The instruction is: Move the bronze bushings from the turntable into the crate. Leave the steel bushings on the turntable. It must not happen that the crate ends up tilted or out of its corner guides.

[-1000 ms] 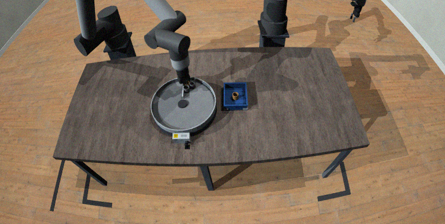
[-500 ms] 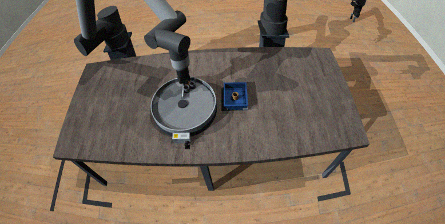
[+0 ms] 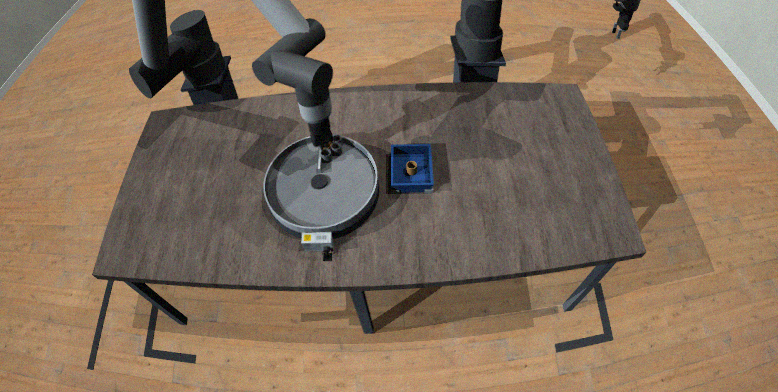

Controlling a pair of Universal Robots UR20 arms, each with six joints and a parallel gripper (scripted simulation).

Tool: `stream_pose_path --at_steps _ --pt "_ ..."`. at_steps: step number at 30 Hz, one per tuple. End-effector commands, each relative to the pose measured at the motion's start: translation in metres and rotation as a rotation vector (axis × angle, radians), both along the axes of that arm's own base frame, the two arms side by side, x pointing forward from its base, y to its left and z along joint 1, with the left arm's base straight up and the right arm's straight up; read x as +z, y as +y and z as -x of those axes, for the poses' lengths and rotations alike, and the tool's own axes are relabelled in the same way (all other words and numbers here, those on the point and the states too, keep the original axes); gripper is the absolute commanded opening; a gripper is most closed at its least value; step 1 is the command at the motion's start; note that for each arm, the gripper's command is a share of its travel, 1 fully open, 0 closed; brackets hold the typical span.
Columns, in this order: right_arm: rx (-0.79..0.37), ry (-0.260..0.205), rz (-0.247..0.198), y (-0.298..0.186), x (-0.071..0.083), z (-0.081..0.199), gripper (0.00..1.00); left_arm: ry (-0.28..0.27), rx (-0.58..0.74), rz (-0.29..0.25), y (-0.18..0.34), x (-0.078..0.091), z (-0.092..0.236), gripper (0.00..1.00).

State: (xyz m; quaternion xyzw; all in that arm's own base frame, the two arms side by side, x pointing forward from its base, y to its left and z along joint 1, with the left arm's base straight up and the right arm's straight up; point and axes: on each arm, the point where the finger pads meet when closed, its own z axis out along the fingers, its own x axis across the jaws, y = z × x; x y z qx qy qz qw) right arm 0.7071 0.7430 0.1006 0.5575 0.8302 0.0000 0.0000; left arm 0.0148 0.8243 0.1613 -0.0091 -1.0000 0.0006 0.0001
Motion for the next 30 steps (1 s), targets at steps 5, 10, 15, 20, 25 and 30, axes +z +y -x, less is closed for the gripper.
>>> stream_pose_path --at_steps 5,10,15,20,25,30 --pt "0.000 0.000 -0.001 0.000 0.001 0.000 0.00 0.000 0.000 -0.001 0.000 0.001 0.000 1.00" --pt "0.000 0.000 -0.001 0.000 0.001 0.000 0.00 0.000 0.000 -0.001 0.000 0.001 0.000 1.00" --pt "0.000 0.000 -0.001 0.000 0.001 0.000 0.00 0.000 0.000 -0.001 0.000 0.001 0.000 1.00" --pt "0.000 0.000 -0.001 0.000 0.001 0.000 0.00 0.000 0.000 -0.001 0.000 0.001 0.000 1.00" --pt "0.000 0.000 -0.001 0.000 0.006 0.000 0.00 0.000 0.000 -0.001 0.000 0.001 0.000 1.00" --pt "0.000 0.000 -0.001 0.000 0.024 0.000 0.00 0.000 0.000 -0.001 0.000 0.001 0.000 1.00"
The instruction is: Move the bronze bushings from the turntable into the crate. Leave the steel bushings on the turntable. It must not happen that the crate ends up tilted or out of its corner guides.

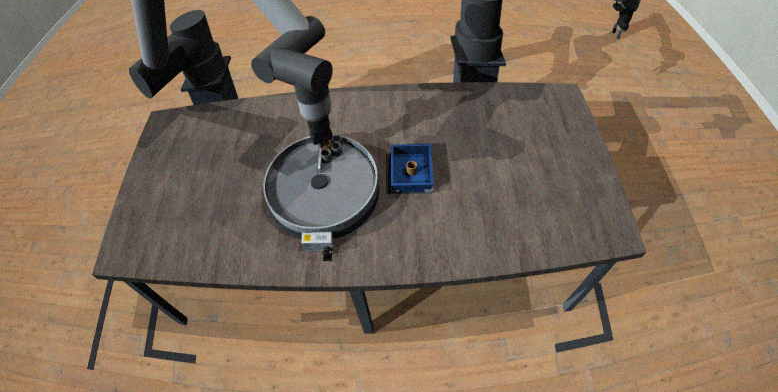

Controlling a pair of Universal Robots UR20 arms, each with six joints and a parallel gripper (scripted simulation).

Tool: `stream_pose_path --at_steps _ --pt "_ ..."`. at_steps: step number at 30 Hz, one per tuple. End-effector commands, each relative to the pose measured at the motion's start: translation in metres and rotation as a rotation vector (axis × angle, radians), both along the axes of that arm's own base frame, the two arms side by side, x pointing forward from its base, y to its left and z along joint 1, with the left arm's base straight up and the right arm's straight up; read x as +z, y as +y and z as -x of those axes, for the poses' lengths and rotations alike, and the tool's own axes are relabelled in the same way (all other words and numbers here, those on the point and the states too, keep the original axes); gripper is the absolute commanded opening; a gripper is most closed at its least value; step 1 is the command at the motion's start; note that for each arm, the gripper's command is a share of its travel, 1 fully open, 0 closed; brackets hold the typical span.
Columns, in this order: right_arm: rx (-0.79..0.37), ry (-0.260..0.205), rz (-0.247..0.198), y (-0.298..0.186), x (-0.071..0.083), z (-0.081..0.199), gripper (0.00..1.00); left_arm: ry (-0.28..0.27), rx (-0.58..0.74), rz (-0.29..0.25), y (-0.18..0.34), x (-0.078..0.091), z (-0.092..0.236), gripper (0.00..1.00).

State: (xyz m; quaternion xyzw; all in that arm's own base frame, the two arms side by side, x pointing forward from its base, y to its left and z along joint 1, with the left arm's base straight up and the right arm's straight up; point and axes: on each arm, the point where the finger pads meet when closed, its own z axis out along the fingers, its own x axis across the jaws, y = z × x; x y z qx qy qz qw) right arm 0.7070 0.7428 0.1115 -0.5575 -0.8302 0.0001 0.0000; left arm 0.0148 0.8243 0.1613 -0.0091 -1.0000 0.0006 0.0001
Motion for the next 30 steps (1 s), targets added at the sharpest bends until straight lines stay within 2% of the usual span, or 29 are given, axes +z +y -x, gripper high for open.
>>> stream_pose_path --at_steps 1,6,8,13,30 --pt "0.000 -0.001 -0.001 0.000 0.018 0.000 0.00 0.000 0.000 -0.001 0.000 0.001 0.000 1.00" --pt "0.000 -0.001 -0.001 0.000 0.042 0.000 0.00 0.000 0.000 -0.001 0.000 0.001 0.000 1.00" --pt "0.000 -0.001 -0.001 0.000 0.042 0.000 0.00 0.000 0.000 -0.001 0.000 0.001 0.000 1.00" --pt "0.000 -0.001 -0.001 0.000 0.056 0.000 0.00 0.000 0.000 -0.001 0.000 0.001 0.000 1.00" --pt "0.000 -0.001 -0.001 0.000 0.058 0.000 0.00 0.000 0.000 -0.001 0.000 0.001 0.000 1.00"
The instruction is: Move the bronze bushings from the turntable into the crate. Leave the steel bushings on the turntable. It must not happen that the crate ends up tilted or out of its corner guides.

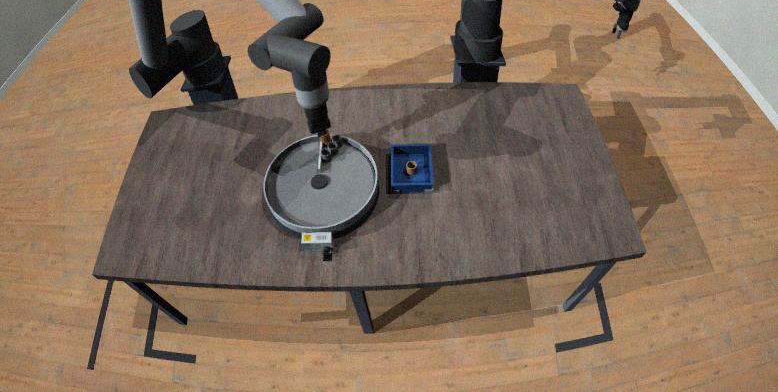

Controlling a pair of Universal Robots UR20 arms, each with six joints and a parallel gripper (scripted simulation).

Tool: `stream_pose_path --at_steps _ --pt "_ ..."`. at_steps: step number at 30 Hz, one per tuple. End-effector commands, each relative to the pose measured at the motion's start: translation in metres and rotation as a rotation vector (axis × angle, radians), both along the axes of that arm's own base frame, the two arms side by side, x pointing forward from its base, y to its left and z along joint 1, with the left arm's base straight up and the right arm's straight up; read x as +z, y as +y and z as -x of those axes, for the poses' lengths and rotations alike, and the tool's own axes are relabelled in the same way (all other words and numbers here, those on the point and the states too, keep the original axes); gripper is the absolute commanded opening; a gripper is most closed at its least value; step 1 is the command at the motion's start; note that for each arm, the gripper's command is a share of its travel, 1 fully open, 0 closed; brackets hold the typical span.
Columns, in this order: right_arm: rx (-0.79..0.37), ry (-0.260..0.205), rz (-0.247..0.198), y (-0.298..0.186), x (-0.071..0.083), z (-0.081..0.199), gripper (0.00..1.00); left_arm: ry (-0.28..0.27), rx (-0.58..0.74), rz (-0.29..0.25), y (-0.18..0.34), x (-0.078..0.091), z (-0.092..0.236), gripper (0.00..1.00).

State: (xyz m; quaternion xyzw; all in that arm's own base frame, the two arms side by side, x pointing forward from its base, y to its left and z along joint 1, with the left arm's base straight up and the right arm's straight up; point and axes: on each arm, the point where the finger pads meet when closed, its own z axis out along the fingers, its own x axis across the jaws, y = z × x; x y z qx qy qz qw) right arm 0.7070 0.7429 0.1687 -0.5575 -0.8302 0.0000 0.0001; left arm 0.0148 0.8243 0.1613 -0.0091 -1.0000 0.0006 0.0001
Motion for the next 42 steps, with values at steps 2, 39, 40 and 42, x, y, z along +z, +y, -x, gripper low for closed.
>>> stream_pose_path --at_steps 2,39,40,42 --pt "0.000 -0.001 -0.001 0.000 0.001 0.000 0.00 0.000 0.000 -0.001 0.000 0.001 0.000 1.00" --pt "0.000 -0.001 -0.001 0.077 0.001 -0.008 0.00 0.000 0.000 -0.001 0.000 0.001 0.000 1.00" --pt "0.000 -0.001 -0.001 0.088 0.001 -0.009 0.00 0.000 0.000 -0.001 0.000 0.001 0.000 1.00" --pt "0.000 -0.001 -0.001 0.111 0.001 -0.012 0.00 0.000 0.000 -0.001 0.000 0.001 0.000 1.00"
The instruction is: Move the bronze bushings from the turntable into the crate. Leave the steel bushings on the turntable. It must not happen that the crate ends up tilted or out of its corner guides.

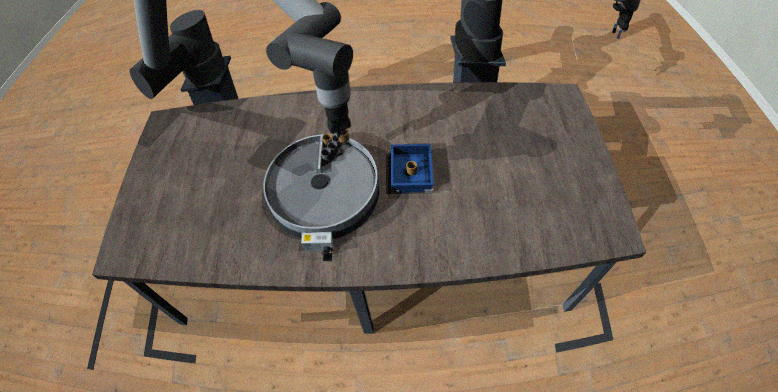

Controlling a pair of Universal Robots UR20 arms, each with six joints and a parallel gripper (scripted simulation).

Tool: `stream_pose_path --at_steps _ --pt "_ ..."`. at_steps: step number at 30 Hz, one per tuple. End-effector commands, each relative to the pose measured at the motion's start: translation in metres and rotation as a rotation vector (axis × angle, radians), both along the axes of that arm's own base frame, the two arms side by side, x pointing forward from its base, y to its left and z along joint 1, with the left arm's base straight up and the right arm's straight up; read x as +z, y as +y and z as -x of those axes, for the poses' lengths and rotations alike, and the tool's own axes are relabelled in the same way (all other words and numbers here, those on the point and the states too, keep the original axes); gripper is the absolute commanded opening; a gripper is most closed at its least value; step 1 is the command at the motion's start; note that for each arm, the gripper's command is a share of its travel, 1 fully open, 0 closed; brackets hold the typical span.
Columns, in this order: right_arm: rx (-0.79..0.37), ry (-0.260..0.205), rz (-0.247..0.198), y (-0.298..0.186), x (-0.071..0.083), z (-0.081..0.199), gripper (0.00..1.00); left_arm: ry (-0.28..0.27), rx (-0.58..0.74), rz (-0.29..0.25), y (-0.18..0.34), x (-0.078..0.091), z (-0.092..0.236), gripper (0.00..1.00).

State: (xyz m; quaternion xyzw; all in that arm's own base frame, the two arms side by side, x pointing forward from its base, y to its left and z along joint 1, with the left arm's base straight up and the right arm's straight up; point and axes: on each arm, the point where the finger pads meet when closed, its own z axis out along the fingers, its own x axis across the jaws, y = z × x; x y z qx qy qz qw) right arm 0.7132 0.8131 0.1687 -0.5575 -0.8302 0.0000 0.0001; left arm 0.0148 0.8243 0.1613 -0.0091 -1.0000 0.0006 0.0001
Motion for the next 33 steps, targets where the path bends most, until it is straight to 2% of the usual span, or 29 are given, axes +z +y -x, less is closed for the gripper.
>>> stream_pose_path --at_steps 1,4,13,19,33 --pt "0.000 -0.001 -0.001 0.053 0.001 -0.007 0.00 0.000 0.000 -0.001 0.000 0.001 0.000 1.00" --pt "0.000 -0.001 -0.001 0.065 0.001 -0.008 0.00 0.000 0.000 -0.001 0.000 0.001 0.000 1.00" --pt "0.000 -0.001 -0.001 0.170 0.001 -0.019 0.00 0.000 0.000 -0.001 0.000 0.001 0.000 1.00" --pt "0.000 -0.001 -0.001 0.216 0.001 -0.024 0.00 0.000 0.000 -0.001 0.000 0.001 0.000 1.00" --pt "0.000 -0.001 -0.001 0.240 0.001 -0.026 0.00 0.000 0.000 -0.001 0.000 0.001 0.000 1.00"
